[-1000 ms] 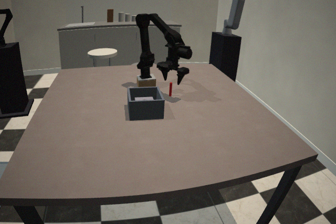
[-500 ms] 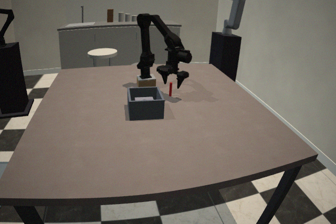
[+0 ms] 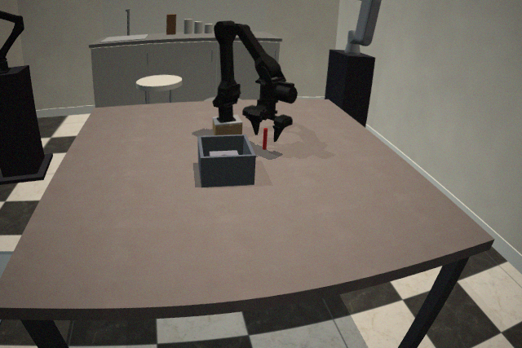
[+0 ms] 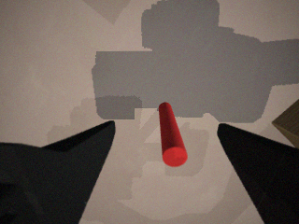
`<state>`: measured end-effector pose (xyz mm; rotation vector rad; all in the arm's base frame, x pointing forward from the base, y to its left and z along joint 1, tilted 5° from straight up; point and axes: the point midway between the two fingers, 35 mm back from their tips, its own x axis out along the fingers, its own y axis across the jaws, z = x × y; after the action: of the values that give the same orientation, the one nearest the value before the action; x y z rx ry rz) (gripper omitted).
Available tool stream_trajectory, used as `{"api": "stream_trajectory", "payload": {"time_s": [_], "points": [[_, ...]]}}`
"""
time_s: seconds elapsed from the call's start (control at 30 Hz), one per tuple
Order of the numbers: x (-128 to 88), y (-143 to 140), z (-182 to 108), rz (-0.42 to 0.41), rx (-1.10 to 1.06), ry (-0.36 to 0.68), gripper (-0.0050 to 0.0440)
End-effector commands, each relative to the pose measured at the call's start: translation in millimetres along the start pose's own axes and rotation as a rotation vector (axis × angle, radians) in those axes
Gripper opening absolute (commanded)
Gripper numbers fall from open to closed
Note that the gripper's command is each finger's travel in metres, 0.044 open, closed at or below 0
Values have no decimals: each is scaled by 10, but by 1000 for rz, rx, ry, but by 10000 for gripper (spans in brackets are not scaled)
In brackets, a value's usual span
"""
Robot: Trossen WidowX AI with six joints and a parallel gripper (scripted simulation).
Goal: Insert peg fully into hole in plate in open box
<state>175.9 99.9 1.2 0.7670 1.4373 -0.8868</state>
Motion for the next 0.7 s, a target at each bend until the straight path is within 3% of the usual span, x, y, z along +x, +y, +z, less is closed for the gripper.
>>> {"api": "stream_trajectory", "payload": {"time_s": [0.0,0.27,0.67], "points": [[29,-20,5,-7,-1,-4,320],[29,-20,5,-7,-1,-4,128],[29,-20,5,-7,-1,-4,61]]}}
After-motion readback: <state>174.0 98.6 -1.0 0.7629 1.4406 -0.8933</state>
